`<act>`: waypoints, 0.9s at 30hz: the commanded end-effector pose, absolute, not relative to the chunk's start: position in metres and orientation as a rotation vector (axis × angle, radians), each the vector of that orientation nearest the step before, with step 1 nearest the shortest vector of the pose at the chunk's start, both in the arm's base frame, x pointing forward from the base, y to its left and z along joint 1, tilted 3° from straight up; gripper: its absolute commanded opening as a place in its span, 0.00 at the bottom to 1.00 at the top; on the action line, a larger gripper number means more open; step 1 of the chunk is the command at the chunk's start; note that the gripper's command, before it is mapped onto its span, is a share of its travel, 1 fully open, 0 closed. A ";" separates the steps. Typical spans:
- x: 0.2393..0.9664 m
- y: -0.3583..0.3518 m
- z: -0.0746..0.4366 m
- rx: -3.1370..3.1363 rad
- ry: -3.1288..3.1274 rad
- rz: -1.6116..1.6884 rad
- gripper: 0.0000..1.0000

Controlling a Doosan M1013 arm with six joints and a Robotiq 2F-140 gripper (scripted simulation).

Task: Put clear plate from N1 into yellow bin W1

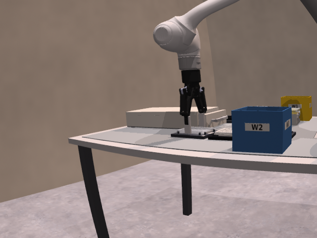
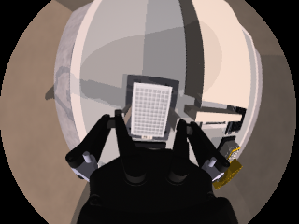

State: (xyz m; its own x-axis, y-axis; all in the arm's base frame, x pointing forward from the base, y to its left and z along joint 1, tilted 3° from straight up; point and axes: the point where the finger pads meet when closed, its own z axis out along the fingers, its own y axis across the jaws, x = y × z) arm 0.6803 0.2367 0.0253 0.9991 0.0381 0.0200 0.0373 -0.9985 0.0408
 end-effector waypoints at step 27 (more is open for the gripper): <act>0.679 0.235 0.022 3.100 0.048 0.031 0.10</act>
